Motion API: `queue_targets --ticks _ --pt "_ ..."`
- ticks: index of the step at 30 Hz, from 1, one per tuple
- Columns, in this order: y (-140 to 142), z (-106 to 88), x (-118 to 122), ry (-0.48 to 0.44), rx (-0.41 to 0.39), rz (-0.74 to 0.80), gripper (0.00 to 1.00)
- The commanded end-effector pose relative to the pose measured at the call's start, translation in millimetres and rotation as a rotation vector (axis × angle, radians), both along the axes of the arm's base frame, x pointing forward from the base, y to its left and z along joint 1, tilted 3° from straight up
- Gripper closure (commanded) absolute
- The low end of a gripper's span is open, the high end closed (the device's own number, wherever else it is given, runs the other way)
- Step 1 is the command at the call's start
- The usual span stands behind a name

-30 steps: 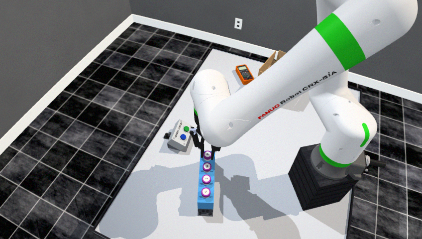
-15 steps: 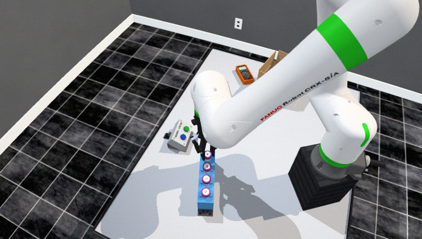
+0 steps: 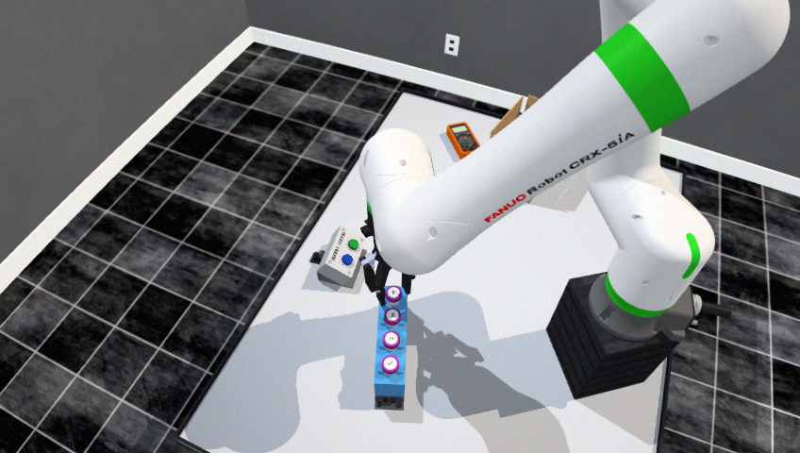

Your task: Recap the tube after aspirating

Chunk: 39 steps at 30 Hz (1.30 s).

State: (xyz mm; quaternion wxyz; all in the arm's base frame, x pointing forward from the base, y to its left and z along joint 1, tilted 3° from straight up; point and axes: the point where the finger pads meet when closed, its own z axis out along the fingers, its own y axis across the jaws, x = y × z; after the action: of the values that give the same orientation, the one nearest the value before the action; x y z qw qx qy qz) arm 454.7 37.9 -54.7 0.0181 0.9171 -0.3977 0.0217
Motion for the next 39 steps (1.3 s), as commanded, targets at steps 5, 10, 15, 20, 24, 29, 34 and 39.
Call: queue_targets --ticks 5,10,15,20,24,29,34,39 --pt "0.1 0.6 0.6 -0.016 0.008 -0.296 0.59" --pt "0.1 0.6 0.6 -0.026 0.015 -0.504 0.59" --pt "0.1 0.6 0.6 -0.037 0.019 -0.708 0.59" --pt "0.0 0.6 0.6 -0.048 0.028 -0.963 0.59" --pt "-0.1 0.6 0.6 -0.054 0.028 -1.045 0.59" --pt "-0.1 0.6 0.6 -0.054 0.028 -1.045 0.59" --pt "-0.1 0.6 0.6 -0.054 0.028 -1.045 0.7" --pt "-0.1 0.6 0.6 -0.054 0.028 -1.045 0.7"
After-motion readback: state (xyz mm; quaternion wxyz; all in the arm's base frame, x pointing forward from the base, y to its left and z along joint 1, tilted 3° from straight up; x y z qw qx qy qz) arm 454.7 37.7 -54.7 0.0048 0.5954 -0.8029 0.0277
